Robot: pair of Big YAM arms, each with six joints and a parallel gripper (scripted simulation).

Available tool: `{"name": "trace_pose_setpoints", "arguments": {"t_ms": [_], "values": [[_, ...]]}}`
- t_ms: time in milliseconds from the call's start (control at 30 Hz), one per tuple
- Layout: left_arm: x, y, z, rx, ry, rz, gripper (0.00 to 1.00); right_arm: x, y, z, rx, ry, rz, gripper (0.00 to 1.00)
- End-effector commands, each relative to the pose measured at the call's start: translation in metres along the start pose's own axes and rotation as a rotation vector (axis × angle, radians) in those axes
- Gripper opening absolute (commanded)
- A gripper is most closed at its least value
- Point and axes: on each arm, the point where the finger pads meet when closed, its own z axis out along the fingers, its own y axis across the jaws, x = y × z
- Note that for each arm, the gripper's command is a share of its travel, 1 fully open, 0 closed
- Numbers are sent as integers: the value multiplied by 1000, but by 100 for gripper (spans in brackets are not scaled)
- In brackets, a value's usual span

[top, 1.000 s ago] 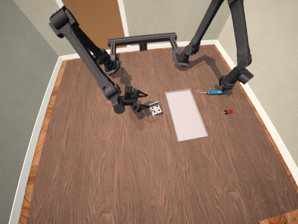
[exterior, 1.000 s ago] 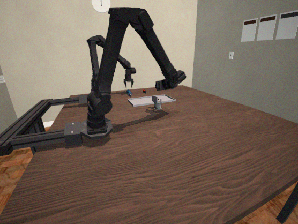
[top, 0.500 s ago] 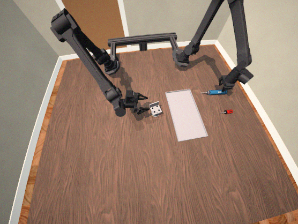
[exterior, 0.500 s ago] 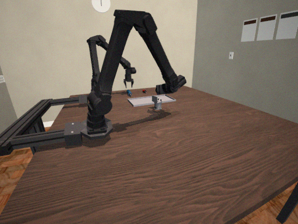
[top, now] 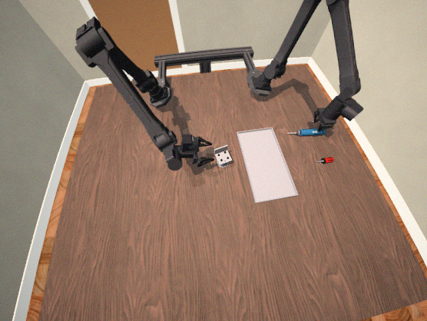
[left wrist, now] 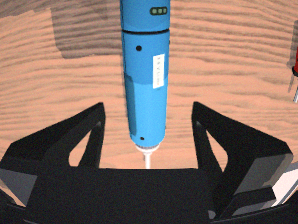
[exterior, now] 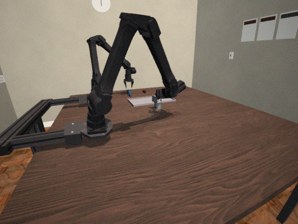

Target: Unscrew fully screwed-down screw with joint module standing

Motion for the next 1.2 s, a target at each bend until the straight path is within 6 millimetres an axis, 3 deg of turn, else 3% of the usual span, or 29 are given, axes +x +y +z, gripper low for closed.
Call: {"name": "trace_pose_setpoints", "arguments": {"t_ms": [0,33,100,433,600,667,1000,1167], "values": [[-7,-9,-8,22,-14,-9,65,-13,-11,-3,17,-14,-42,86],[-7,-9,-8,22,-14,-9,65,-13,-11,-3,17,-14,-42,86],[-7,-9,-8,22,-14,-9,65,8,-7,-2,18,-10,-28,86],[-7,-9,-8,22,-14,-9,65,30,-11,4,21,-12,-33,86],[-7,-9,-8,22,-14,-9,65,17,-11,6,17,-13,-40,86],[-7,-9,-8,22,-14,-9,65,34,-13,6,23,-13,-37,86],[-7,-9,-8,22,-14,-9,65,53,-23,11,34,-17,-54,86],[-7,-9,-8,22,-14,-9,65,41,-22,14,30,-22,-75,86]]}}
